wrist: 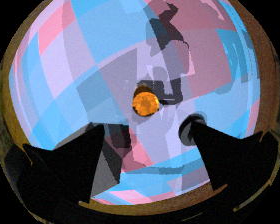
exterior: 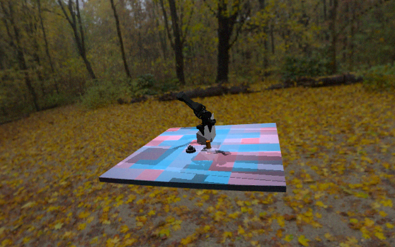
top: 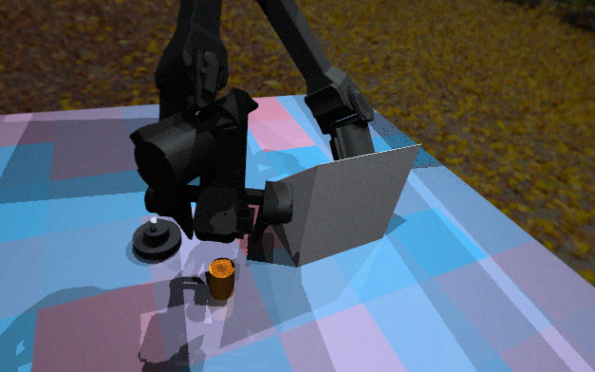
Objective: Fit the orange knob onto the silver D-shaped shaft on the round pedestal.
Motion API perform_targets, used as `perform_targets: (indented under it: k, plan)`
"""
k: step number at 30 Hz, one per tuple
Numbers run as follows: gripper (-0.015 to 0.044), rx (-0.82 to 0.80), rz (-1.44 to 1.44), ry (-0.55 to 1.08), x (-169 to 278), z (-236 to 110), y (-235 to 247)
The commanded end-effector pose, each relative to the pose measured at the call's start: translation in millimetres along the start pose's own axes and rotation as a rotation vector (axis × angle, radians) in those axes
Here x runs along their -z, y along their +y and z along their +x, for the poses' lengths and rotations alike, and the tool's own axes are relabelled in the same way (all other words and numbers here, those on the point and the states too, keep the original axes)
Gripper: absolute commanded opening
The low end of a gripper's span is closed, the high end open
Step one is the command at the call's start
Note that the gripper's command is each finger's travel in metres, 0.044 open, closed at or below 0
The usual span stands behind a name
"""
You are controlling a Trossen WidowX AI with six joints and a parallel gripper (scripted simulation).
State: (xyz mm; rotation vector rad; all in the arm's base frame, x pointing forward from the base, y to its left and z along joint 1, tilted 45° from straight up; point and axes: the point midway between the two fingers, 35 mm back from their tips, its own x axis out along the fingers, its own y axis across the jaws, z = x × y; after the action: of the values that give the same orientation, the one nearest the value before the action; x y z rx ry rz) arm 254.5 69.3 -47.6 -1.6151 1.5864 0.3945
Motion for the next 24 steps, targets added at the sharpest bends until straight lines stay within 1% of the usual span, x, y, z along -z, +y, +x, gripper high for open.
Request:
perform_targets:
  k: [1, 16, 24]
  plan:
    - [0.044, 0.008, 0.195, 0.004, 0.1, -0.7, -0.9]
    - [0.044, 0.009, 1.68, -0.003, -0.5, 0.4, -1.4]
    - [0.044, 0.009, 2.155, -0.005, -0.9, 0.8, -1.7]
